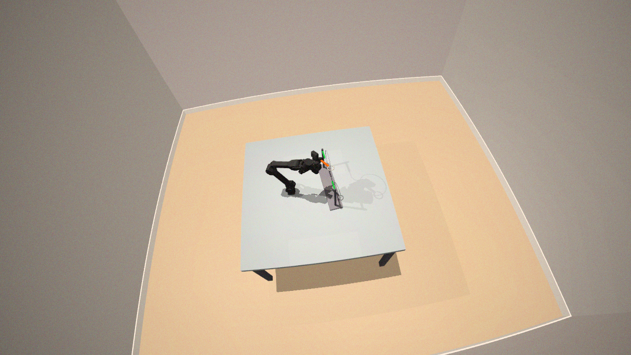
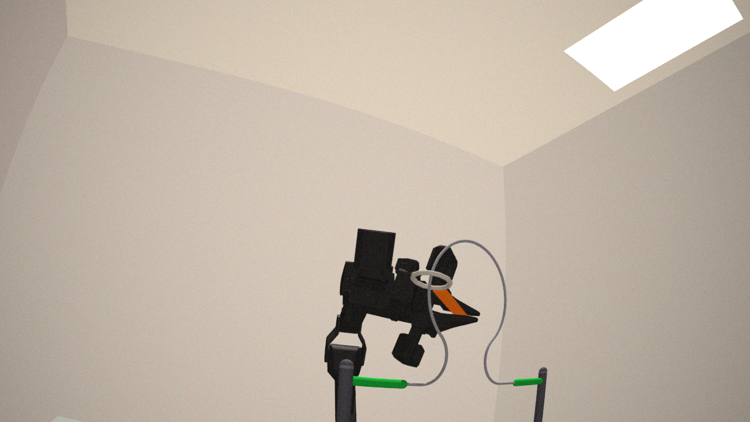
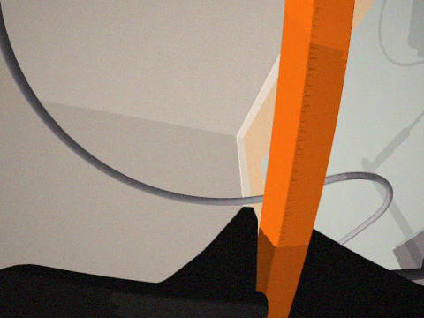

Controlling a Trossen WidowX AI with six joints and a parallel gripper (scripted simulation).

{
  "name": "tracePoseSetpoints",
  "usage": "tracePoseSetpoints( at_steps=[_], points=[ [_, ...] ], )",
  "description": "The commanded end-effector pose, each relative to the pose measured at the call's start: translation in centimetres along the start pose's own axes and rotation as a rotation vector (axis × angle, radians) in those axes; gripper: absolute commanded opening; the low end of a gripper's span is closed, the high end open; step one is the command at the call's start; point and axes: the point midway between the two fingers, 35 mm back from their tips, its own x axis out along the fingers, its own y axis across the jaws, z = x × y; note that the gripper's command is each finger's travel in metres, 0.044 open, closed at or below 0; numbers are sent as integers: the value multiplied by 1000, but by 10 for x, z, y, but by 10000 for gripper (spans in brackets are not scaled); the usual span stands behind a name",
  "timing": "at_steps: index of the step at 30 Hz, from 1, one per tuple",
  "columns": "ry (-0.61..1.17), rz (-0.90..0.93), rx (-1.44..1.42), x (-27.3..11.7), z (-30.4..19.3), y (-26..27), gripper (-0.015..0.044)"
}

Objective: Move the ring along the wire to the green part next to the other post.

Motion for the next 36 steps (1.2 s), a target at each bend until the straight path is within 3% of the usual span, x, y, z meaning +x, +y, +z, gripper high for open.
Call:
tracePoseSetpoints(
  at_steps=[1,36],
  points=[
    [-10,-4,-30,-1,1,4,-150],
    [-37,-99,-195,-1,1,-3,-150]
  ],
)
